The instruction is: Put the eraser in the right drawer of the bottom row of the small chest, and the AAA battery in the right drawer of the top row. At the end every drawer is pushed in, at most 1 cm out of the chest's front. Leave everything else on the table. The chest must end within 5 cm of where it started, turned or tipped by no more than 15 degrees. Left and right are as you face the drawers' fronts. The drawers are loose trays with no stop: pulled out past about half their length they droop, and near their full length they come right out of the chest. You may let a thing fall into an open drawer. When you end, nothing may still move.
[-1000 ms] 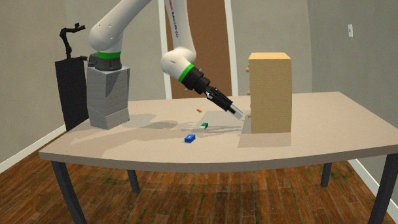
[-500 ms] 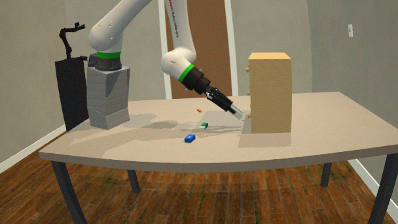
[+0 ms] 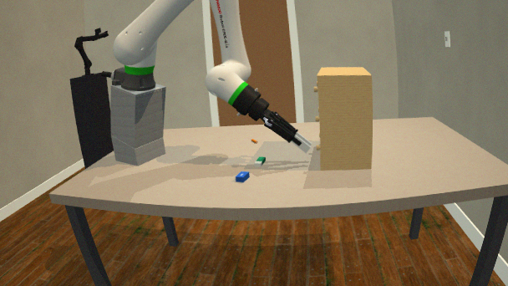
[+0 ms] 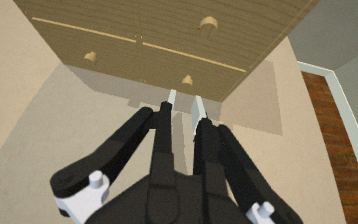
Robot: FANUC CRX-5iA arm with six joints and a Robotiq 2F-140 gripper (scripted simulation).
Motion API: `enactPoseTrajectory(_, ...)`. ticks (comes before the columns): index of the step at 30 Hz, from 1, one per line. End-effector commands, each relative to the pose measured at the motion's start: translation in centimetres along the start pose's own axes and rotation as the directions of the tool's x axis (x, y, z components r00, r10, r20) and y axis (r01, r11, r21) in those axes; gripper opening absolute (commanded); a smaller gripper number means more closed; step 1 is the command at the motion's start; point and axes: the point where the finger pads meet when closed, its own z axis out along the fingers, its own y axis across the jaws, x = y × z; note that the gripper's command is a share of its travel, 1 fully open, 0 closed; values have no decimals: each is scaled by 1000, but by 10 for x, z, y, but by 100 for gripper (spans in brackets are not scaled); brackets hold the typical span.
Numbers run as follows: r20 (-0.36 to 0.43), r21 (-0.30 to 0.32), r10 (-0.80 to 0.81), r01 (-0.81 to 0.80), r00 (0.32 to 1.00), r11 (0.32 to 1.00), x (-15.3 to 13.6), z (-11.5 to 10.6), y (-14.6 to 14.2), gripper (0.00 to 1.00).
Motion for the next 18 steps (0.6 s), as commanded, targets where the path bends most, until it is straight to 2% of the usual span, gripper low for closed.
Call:
enactPoseTrajectory(1,0,0,0,0,1000,1000,2,2,0,20)
enactPoseTrajectory(18,0,0,0,0,1000,1000,18,21,0,20)
